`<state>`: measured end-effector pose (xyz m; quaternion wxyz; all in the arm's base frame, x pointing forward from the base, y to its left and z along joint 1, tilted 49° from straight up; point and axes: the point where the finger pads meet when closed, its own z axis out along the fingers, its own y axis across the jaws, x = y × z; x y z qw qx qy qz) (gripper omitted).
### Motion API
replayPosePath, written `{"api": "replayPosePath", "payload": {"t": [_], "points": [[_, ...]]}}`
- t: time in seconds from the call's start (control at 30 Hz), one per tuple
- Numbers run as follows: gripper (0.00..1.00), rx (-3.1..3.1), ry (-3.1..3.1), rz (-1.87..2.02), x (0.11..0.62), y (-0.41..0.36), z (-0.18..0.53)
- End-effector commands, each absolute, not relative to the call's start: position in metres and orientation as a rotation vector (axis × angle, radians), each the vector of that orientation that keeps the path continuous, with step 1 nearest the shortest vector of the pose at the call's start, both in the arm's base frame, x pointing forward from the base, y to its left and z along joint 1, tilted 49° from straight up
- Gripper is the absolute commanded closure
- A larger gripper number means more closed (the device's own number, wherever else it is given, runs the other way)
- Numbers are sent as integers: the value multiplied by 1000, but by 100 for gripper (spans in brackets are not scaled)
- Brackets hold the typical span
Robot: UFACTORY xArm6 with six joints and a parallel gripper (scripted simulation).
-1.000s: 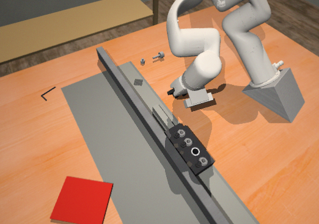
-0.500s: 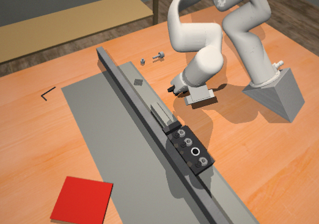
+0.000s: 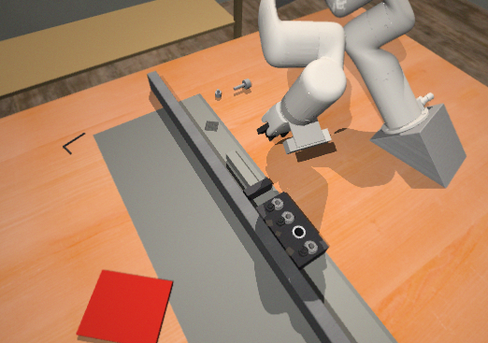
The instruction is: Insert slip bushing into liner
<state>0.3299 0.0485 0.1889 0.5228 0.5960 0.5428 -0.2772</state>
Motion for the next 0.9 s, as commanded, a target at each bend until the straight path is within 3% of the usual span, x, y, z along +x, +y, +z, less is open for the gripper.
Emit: {"api": "replayPosePath", "payload": {"t": [0.0, 0.87], "points": [[74, 1429, 1301, -660, 330, 51, 191], [74, 1665, 1696, -290, 330, 51, 191]]}}
